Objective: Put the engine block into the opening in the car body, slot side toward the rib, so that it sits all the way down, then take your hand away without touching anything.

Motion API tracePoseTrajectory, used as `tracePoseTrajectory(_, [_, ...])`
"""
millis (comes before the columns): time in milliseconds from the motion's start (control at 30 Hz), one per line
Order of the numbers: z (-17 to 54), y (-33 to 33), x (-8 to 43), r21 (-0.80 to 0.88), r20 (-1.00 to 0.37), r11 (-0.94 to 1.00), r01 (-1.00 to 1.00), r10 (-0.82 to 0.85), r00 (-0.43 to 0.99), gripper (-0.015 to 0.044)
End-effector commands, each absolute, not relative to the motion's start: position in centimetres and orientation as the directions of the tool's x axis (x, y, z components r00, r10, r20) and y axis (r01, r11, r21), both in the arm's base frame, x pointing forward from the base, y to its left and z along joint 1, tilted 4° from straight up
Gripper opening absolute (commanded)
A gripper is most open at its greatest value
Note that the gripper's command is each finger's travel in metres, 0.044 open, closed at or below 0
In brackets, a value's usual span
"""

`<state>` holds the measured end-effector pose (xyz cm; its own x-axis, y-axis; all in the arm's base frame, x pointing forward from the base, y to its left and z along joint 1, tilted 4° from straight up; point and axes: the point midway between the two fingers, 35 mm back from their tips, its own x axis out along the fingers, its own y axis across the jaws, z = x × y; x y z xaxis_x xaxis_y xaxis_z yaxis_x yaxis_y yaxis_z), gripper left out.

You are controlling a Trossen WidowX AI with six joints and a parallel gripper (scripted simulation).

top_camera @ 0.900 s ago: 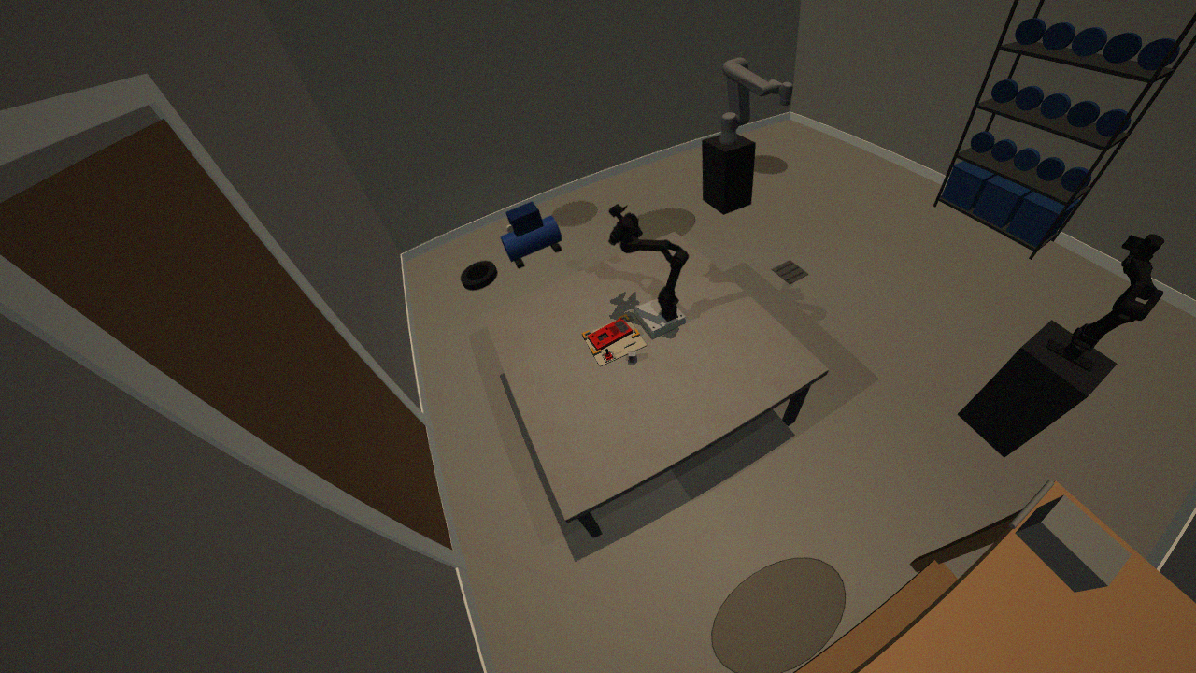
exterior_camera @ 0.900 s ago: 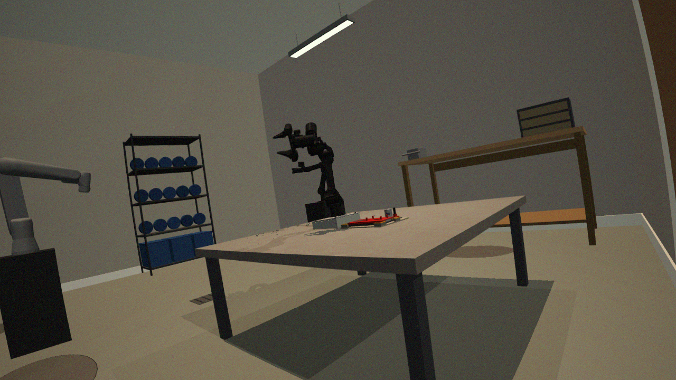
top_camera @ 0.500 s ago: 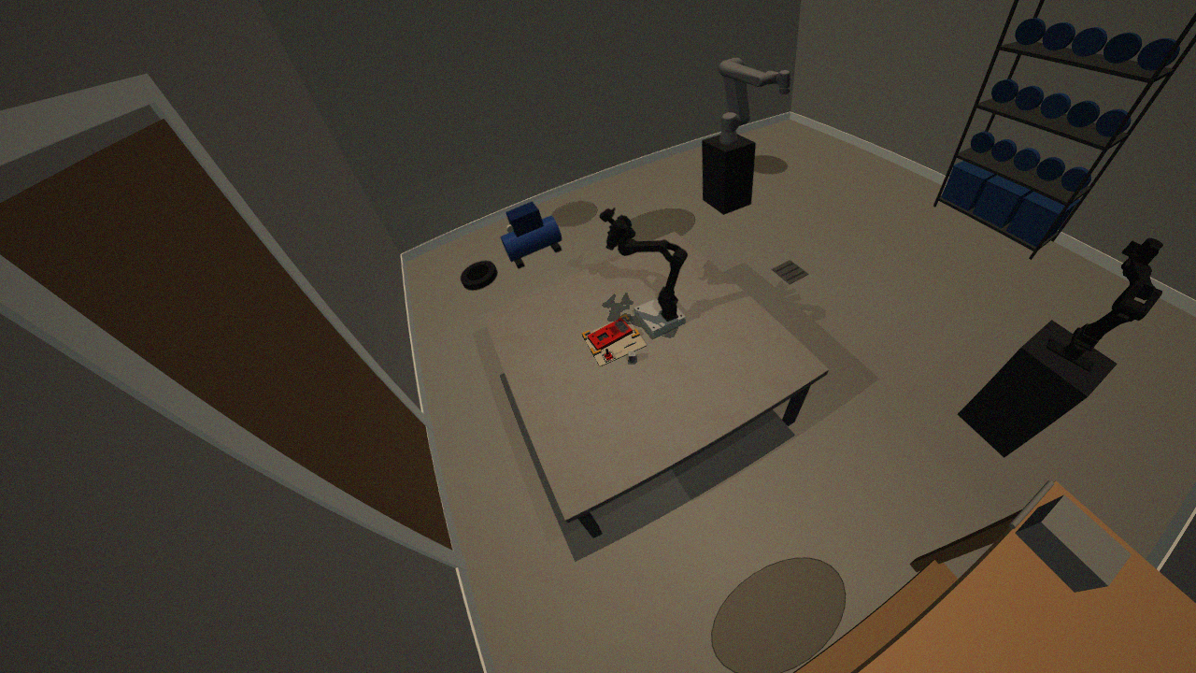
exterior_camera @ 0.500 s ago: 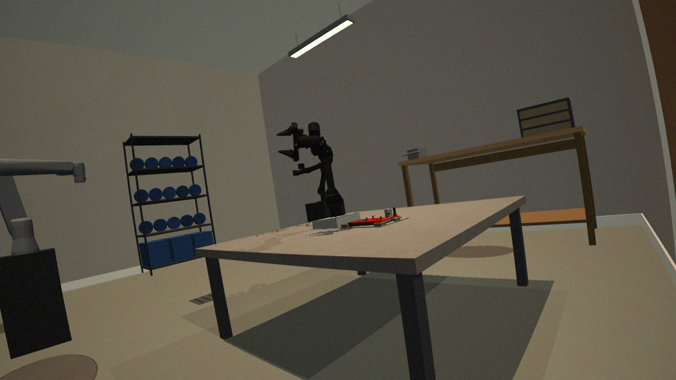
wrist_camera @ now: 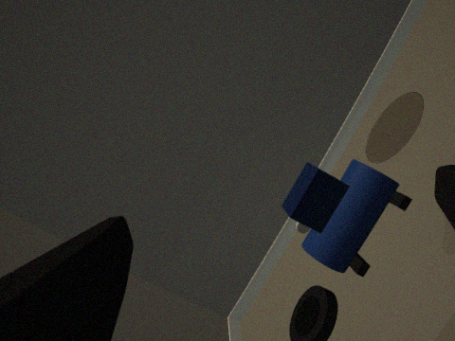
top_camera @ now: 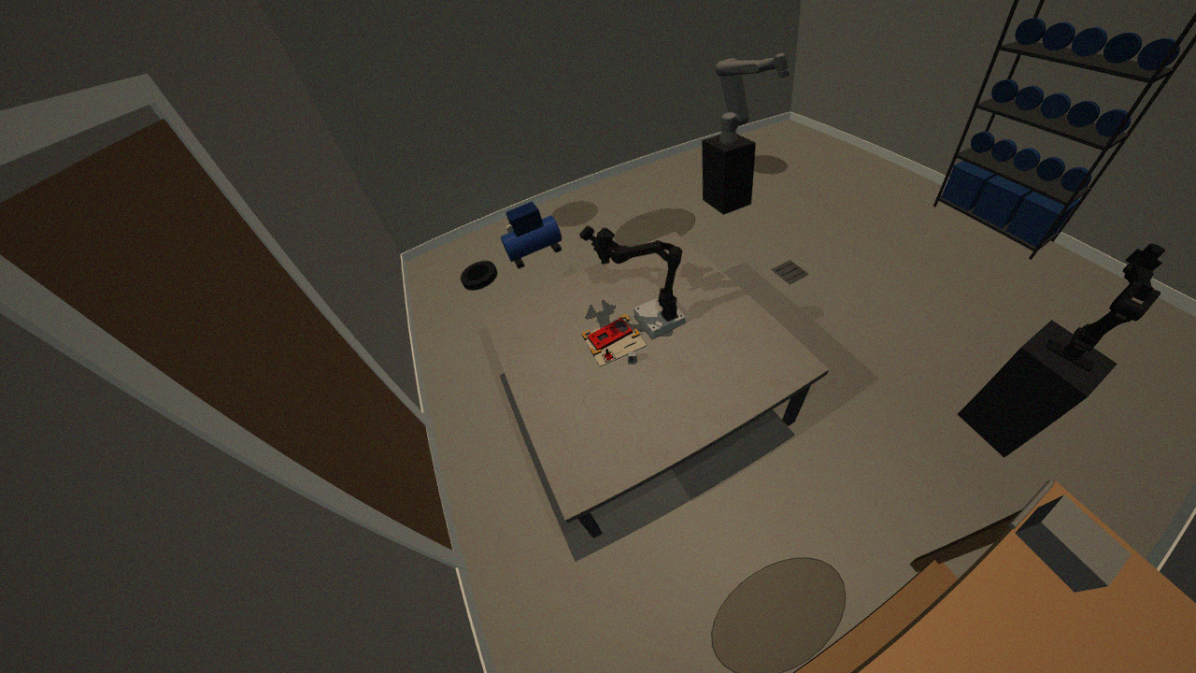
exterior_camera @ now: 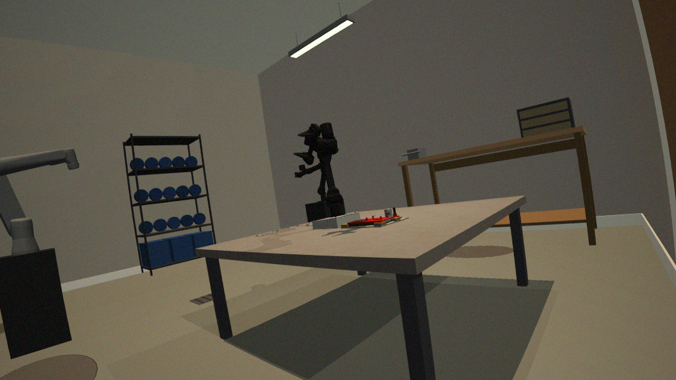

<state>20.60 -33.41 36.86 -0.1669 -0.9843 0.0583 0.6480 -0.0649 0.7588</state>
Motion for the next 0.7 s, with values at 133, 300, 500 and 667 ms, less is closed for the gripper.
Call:
tracePoseTrajectory(133, [33.8, -30.8, 27.8, 0.788, -0.046, 0.026, 0.616, -0.994, 0.101, 0.0440])
tracePoseTrajectory(300, [31.7, -28.3, 31.3, 0.793, -0.121, 0.050, 0.607, -0.964, 0.237, 0.0440])
tracePoseTrajectory(500, [28.9, -24.7, 34.9, 0.802, -0.224, 0.053, 0.595, -0.897, 0.382, 0.0440])
tracePoseTrajectory(667, [26.5, -21.2, 37.5, 0.808, -0.323, 0.028, 0.588, -0.813, 0.484, 0.0440])
